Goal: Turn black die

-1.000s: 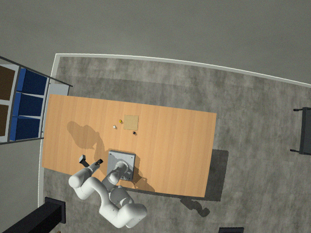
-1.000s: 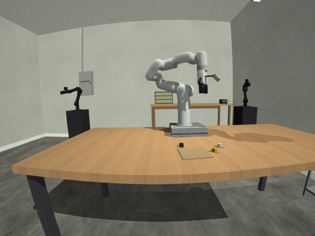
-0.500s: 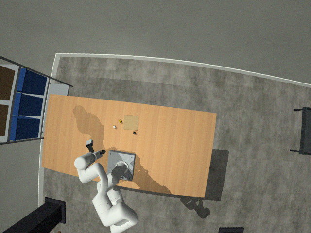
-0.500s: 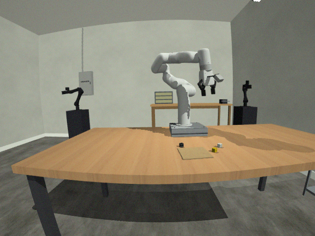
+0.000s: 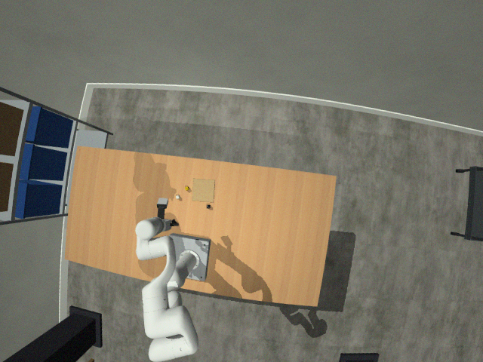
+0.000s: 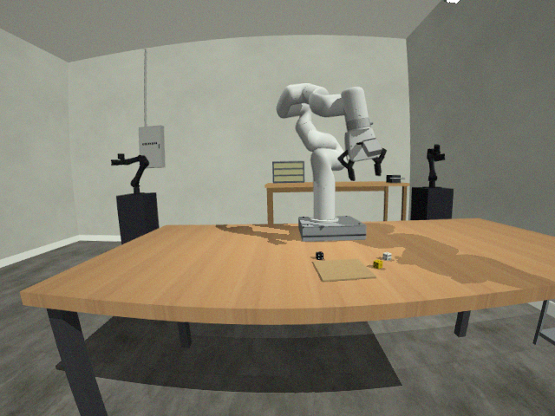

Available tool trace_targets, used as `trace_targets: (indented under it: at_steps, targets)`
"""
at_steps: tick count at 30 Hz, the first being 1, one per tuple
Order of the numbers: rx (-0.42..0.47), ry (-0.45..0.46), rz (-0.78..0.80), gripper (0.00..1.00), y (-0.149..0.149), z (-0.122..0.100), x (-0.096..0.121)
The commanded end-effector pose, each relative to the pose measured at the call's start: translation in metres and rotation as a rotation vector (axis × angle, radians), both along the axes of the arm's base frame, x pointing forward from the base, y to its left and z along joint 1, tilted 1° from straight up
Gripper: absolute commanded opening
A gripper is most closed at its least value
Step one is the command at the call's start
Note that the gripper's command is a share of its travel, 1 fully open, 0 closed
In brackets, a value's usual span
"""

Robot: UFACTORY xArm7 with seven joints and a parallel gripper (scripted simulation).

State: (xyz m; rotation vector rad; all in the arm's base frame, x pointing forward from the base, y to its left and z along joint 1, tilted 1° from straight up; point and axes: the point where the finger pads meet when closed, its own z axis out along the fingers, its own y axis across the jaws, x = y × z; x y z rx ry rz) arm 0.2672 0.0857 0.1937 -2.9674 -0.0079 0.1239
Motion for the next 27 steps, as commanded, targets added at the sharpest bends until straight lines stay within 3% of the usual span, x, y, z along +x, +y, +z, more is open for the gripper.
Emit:
trace_targets:
  at_steps: [1,11,14,15,18,19,22,23,26,27]
  targets:
    - [-0.014,0.016,-0.156,1.00,-0.023,-0.019,0.032]
    - [-0.085,0.028,-0.495,1.00,-0.101,-0.060,0.075]
    - [-0.088,0.028,-0.508,1.00,-0.104,-0.061,0.076]
    - [-0.116,0.026,-0.599,1.00,-0.130,-0.072,0.083]
    - [-0.116,0.026,-0.599,1.00,-0.130,-0.072,0.083]
    - [-0.142,0.023,-0.675,1.00,-0.153,-0.081,0.087]
    - [-0.142,0.023,-0.675,1.00,-0.153,-0.081,0.087]
    - [-0.163,0.020,-0.734,1.00,-0.172,-0.088,0.089]
    - [-0.163,0.020,-0.734,1.00,-0.172,-0.088,0.089]
    - [-0.181,0.016,-0.777,1.00,-0.186,-0.092,0.090]
